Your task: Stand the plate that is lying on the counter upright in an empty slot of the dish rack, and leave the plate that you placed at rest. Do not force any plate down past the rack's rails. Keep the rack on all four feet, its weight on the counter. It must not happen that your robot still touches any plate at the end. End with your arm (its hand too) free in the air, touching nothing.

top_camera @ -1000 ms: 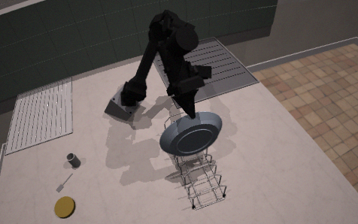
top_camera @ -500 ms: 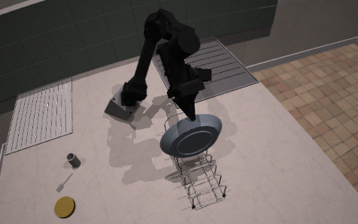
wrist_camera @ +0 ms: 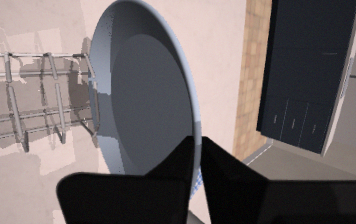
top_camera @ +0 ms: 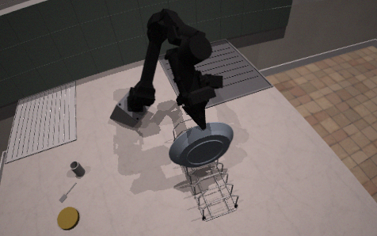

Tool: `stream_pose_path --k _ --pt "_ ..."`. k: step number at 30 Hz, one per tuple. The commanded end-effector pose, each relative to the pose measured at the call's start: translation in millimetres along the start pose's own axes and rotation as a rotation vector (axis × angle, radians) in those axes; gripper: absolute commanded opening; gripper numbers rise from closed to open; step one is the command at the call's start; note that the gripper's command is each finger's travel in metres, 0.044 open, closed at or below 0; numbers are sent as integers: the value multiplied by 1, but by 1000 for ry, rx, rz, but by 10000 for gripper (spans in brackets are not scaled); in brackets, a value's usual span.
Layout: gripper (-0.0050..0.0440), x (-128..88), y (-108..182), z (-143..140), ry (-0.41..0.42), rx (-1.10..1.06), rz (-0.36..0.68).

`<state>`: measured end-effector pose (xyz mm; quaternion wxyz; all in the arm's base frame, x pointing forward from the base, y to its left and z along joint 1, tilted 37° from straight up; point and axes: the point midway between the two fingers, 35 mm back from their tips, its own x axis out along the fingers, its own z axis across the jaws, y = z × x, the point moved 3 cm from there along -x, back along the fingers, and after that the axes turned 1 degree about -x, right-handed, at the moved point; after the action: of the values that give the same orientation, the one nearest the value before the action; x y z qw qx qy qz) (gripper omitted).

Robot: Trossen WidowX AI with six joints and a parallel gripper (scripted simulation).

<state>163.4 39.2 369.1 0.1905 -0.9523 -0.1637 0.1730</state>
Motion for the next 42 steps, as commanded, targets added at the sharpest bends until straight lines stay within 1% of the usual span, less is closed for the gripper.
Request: stream_pose_path --k 1,42 --pt "0 -1 -1 0 18 -4 3" --pt "0 16 -1 16 18 -4 3"
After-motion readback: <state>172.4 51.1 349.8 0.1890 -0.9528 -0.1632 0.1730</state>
